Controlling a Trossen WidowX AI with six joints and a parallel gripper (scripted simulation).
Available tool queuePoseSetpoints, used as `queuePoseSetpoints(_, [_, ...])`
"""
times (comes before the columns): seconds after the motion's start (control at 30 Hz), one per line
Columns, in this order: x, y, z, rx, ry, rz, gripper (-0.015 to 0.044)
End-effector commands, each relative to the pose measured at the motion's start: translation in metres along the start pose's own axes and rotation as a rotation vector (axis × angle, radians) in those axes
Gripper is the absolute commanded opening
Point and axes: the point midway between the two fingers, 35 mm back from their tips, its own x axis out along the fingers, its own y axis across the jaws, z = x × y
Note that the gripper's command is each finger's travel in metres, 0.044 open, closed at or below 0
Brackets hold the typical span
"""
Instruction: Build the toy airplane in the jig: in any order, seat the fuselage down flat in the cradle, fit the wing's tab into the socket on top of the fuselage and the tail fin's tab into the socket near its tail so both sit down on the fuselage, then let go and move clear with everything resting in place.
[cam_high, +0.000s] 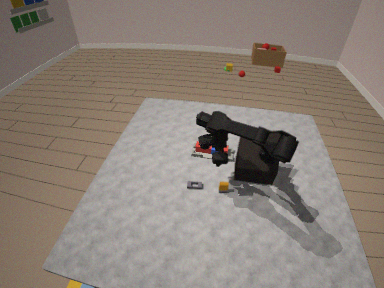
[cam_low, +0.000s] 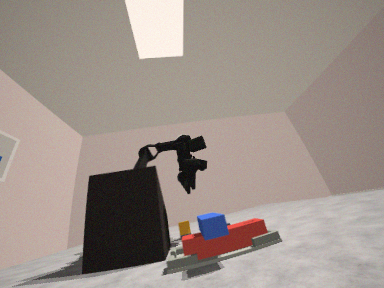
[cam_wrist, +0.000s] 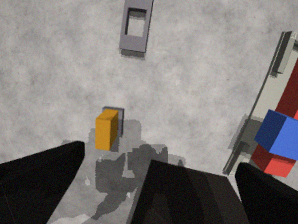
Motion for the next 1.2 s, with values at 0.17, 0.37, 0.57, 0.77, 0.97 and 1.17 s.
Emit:
queuePoseSetpoints(0.17, [0.011, 0.063, -0.039, 0.009, 0.011, 0.041, 0.0440])
queuePoseSetpoints(0.37, [0.040, 0.063, -0.037, 0.009, 0.011, 0.037, 0.0440])
queuePoseSetpoints(0.57, [0.068, 0.066, -0.039, 0.009, 0.010, 0.044, 0.0440])
queuePoseSetpoints(0.77, [0.083, 0.067, -0.040, 0.009, 0.009, 0.045, 0.0440])
queuePoseSetpoints(0.97, [0.088, 0.067, -0.039, 0.008, 0.010, 0.043, 0.0440])
queuePoseSetpoints(1.17, [0.098, 0.067, -0.038, 0.008, 0.010, 0.042, 0.0440])
